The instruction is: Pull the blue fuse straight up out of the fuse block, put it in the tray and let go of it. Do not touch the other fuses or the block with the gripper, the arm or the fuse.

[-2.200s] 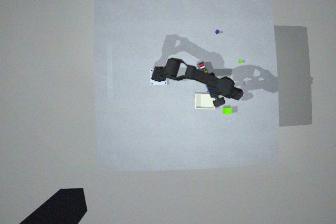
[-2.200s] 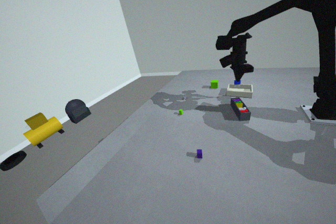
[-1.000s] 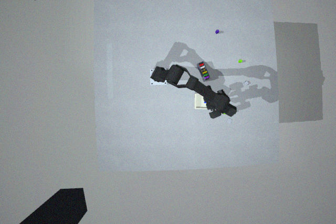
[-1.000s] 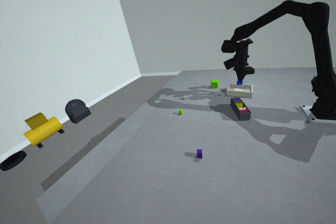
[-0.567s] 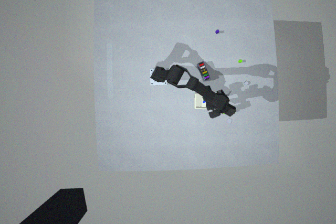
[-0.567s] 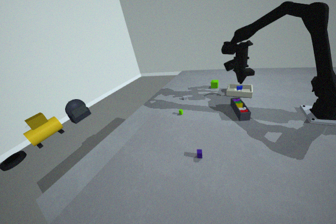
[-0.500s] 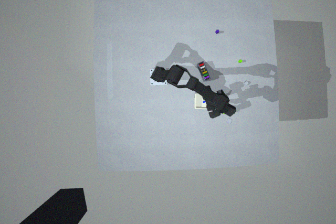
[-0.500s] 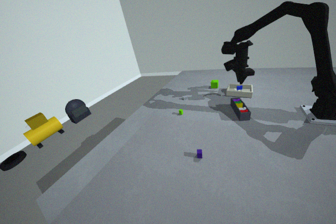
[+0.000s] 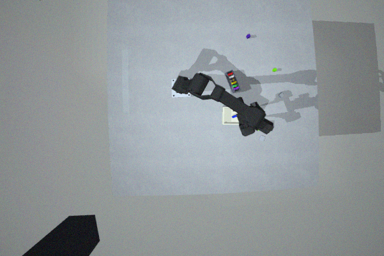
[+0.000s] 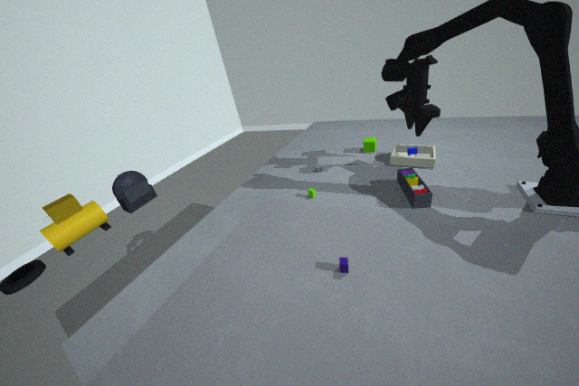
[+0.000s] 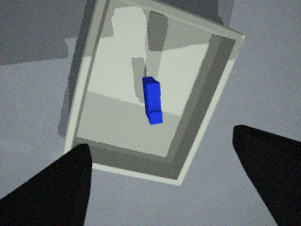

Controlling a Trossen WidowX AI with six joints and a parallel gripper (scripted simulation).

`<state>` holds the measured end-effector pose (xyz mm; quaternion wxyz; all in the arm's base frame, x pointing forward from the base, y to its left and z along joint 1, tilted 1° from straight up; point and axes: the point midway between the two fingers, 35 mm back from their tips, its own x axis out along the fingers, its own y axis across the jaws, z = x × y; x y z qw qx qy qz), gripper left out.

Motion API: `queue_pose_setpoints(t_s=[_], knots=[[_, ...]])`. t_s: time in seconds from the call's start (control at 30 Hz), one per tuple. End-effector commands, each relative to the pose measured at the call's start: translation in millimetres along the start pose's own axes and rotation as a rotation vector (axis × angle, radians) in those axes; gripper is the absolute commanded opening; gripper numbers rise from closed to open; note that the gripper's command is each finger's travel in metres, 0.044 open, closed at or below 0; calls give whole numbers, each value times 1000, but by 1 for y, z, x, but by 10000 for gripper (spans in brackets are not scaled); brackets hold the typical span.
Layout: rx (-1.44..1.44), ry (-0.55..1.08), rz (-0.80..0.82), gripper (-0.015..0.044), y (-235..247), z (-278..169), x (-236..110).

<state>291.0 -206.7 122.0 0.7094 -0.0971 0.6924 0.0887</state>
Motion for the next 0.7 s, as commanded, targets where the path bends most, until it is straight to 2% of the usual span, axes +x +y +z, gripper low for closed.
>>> queue_pose_setpoints(t_s=[0.0, 0.67], knots=[[-5, 8, 8, 330, 1, -1, -1], [0, 5, 7, 330, 1, -1, 0]])
